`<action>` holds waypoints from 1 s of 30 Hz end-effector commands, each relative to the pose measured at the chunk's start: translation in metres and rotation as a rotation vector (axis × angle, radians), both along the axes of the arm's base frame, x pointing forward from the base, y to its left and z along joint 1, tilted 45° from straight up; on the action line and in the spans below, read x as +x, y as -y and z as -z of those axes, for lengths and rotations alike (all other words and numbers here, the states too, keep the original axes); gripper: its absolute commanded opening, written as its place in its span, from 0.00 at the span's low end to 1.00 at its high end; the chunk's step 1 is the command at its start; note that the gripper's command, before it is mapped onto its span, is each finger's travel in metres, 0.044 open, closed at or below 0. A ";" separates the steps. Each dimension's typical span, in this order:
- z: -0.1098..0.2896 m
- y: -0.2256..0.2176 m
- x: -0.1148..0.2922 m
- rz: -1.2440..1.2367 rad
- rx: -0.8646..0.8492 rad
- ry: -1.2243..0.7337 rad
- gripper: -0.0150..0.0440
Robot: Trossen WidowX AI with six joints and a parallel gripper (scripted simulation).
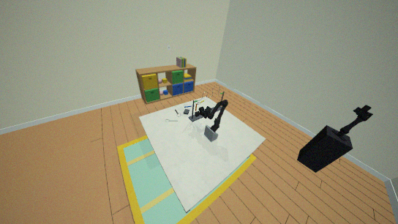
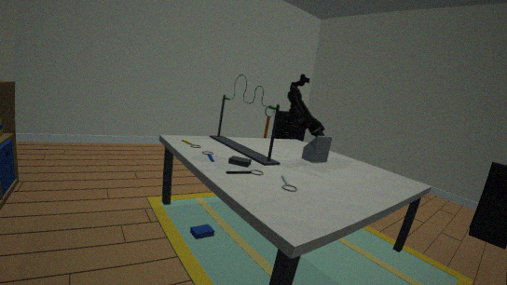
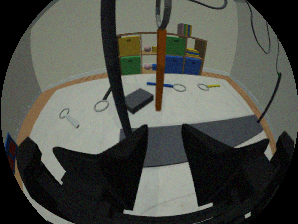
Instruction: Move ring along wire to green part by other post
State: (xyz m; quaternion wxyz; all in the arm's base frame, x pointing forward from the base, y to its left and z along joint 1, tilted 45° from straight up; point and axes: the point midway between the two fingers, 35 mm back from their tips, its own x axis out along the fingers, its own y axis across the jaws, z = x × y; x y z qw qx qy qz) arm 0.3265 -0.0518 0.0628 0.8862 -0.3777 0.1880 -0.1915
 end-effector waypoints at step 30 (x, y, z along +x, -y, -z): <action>-0.006 -0.018 -0.046 -0.001 -0.002 -0.001 1.00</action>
